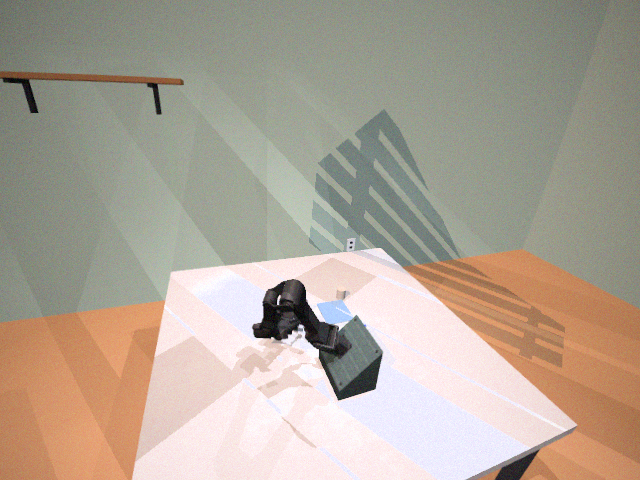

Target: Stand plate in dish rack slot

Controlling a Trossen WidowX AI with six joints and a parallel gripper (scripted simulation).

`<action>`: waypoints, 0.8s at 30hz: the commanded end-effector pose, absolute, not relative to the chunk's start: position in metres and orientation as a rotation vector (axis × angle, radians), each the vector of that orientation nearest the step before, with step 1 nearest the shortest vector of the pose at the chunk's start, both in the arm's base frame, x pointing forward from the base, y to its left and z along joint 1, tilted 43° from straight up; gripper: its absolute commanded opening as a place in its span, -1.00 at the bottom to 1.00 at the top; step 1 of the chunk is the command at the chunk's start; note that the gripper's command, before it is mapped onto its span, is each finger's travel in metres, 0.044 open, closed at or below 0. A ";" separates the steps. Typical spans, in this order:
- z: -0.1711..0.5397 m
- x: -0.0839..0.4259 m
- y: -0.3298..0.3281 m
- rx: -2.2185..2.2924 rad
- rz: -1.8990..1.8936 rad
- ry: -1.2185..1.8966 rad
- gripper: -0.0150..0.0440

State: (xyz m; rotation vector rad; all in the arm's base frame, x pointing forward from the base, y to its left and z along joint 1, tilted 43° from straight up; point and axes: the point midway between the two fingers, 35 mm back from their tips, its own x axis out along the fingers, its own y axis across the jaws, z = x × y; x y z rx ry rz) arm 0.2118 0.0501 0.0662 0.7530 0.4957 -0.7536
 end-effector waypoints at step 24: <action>0.084 0.205 0.073 0.779 -0.512 0.225 -0.49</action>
